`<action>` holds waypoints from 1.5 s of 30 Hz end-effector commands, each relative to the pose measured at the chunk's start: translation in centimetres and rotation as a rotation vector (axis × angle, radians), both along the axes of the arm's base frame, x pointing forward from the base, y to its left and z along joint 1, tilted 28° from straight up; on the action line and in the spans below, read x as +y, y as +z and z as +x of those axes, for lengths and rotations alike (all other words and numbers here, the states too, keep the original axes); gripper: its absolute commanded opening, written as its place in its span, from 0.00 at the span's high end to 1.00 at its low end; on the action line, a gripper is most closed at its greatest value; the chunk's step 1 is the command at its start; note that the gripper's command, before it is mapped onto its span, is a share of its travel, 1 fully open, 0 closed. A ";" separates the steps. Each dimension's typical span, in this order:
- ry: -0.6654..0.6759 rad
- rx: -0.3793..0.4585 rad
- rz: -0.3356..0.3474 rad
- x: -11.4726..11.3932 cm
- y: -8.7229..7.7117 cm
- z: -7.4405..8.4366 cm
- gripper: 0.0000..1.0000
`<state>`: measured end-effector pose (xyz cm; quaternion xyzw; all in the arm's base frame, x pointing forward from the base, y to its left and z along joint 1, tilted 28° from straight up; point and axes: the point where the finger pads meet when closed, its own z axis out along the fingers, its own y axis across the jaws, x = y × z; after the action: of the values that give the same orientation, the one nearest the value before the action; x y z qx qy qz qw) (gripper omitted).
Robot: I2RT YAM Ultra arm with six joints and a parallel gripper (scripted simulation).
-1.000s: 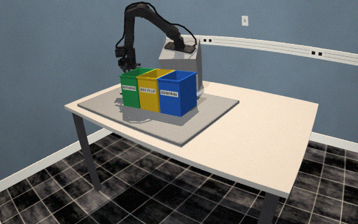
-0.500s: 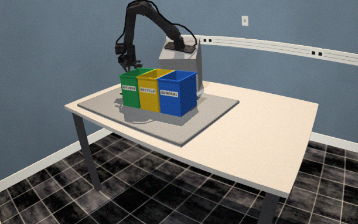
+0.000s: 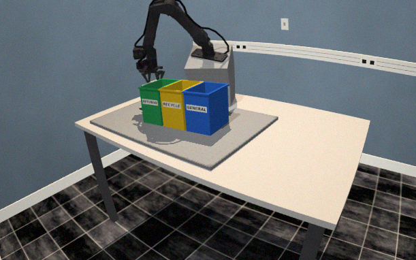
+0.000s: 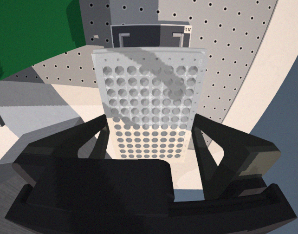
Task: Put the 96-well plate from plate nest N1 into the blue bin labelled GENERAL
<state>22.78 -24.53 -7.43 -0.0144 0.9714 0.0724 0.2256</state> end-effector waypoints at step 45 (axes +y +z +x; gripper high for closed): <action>-0.012 -0.032 -0.032 -2.3 7.9 -3.1 1.00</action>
<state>19.90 -25.64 -1.60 -0.0147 0.9714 0.0717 0.2258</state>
